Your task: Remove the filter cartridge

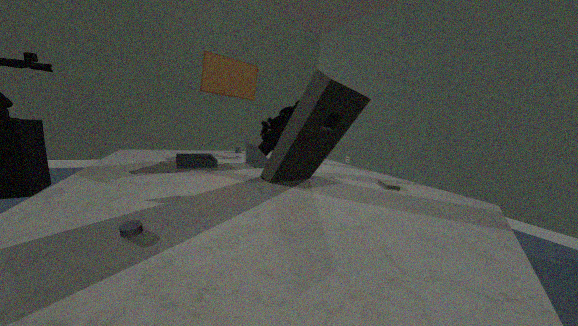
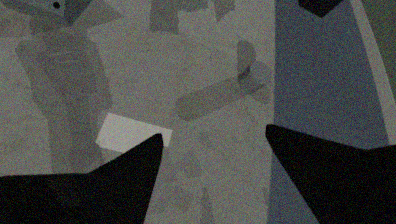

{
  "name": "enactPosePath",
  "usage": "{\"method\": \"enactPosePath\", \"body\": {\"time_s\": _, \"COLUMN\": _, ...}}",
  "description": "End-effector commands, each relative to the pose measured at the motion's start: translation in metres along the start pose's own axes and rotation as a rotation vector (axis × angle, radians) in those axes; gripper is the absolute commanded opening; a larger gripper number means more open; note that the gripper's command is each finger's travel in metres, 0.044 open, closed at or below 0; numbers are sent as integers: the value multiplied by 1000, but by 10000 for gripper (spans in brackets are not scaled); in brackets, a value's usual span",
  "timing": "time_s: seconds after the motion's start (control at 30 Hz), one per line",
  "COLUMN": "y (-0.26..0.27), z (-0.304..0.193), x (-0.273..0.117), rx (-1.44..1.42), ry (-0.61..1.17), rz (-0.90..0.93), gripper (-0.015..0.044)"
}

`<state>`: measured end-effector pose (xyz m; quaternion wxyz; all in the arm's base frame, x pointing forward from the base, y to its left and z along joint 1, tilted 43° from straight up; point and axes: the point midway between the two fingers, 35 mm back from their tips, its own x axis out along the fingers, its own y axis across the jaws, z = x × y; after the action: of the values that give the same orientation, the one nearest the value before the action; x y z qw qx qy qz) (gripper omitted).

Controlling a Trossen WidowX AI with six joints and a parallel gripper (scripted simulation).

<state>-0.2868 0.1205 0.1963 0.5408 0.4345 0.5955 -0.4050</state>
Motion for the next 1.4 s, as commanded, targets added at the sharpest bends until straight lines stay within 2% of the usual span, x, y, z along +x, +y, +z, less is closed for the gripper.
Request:
{"method": "enactPosePath", "body": {"time_s": 0.0, "y": 0, "z": 0, "x": 1, "rx": 4, "ry": -1, "rz": 0, "gripper": 374}}
{"method": "enactPosePath", "body": {"time_s": 0.13, "y": 4, "z": -12, "x": 14, "rx": 98, "ry": -32, "rz": -9, "gripper": 269}}
{"method": "enactPosePath", "body": {"time_s": 0.33, "y": 28, "z": -59, "x": 4, "rx": 412, "ry": 6, "rz": -147, "gripper": 111}}
{"method": "enactPosePath", "body": {"time_s": 0.73, "y": 108, "z": -137, "x": -30, "rx": 974, "ry": 132, "rz": -418, "gripper": 111}}
{"method": "enactPosePath", "body": {"time_s": 1.0, "y": 159, "z": -165, "x": -53, "rx": 1222, "ry": 214, "rz": -557, "gripper": 111}}
{"method": "enactPosePath", "body": {"time_s": 1.37, "y": 270, "z": -185, "x": -105, "rx": 1626, "ry": 418, "rz": -827, "gripper": 111}}
